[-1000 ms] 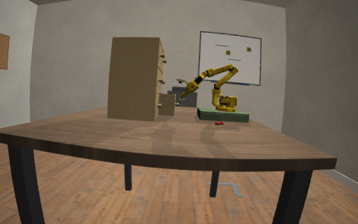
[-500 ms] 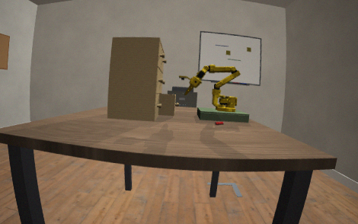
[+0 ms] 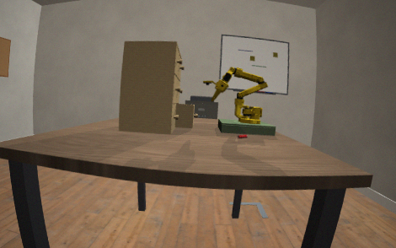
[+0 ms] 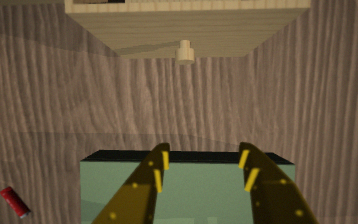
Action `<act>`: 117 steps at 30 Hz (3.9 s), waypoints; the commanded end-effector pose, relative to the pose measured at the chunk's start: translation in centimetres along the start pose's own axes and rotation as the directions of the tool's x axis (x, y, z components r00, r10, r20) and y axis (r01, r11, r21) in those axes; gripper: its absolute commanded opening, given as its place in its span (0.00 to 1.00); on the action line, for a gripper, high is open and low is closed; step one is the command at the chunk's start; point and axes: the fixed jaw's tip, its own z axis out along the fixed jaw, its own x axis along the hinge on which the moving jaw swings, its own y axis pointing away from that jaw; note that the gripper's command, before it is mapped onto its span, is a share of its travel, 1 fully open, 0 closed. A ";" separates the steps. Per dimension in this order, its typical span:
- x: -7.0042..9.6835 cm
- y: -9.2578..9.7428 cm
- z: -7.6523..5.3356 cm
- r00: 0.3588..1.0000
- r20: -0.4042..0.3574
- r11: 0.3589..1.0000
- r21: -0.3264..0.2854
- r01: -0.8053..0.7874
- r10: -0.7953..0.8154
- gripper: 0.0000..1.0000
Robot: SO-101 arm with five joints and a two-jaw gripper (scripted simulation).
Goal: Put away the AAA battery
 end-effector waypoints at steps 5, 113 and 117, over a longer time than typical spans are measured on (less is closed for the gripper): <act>-0.1 -0.1 -0.5 1.000 0.009 1.000 0.004 -0.008 0.008 0.21; -5.6 -1.4 -3.7 0.962 0.268 0.997 0.037 -0.068 0.056 0.21; -5.6 -1.4 -3.7 0.962 0.268 0.997 0.037 -0.068 0.056 0.21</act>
